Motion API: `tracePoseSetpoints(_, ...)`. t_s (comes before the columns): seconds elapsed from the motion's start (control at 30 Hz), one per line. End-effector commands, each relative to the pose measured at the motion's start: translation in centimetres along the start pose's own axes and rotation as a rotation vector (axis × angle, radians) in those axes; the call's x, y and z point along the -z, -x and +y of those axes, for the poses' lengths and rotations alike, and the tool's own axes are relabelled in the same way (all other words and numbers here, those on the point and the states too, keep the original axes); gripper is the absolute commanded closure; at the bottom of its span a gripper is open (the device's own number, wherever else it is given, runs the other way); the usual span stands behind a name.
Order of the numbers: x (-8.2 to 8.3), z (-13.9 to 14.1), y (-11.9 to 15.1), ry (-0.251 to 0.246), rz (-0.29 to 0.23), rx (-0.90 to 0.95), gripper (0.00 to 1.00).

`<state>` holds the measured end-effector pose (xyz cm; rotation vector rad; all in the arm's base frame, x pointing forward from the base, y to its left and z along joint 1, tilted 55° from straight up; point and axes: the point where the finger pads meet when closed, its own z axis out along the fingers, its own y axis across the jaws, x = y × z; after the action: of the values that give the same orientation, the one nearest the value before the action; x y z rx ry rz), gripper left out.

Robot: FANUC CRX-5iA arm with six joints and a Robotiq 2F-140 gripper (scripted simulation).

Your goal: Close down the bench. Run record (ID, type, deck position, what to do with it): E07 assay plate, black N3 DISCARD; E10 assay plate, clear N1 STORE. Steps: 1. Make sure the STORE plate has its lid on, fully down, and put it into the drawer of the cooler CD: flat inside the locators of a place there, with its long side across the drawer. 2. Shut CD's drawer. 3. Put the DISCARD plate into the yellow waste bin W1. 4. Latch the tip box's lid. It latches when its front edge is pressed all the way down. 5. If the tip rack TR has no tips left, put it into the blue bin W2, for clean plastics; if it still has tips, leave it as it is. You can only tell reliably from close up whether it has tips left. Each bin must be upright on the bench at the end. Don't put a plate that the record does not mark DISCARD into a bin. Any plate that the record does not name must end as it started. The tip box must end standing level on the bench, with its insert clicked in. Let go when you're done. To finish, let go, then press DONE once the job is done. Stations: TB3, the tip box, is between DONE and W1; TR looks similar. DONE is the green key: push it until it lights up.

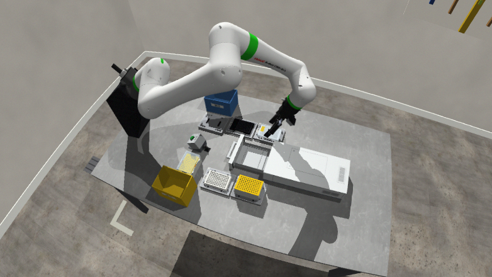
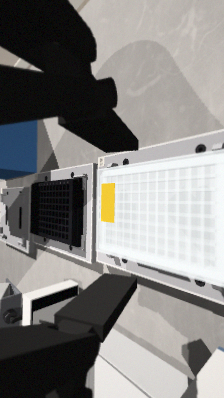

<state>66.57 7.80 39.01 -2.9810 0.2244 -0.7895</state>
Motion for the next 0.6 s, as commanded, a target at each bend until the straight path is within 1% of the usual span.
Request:
tracePoseSetpoints(0.0, 0.2, 0.0, 0.0, 0.0, 0.002, 0.0, 0.3)
tracePoseSetpoints(0.5, 2.0, 0.0, 0.8, 0.0, 0.002, 0.0, 0.3)
tracePoseSetpoints(0.57, 2.0, 0.0, 0.8, 0.0, 0.002, 0.0, 0.3)
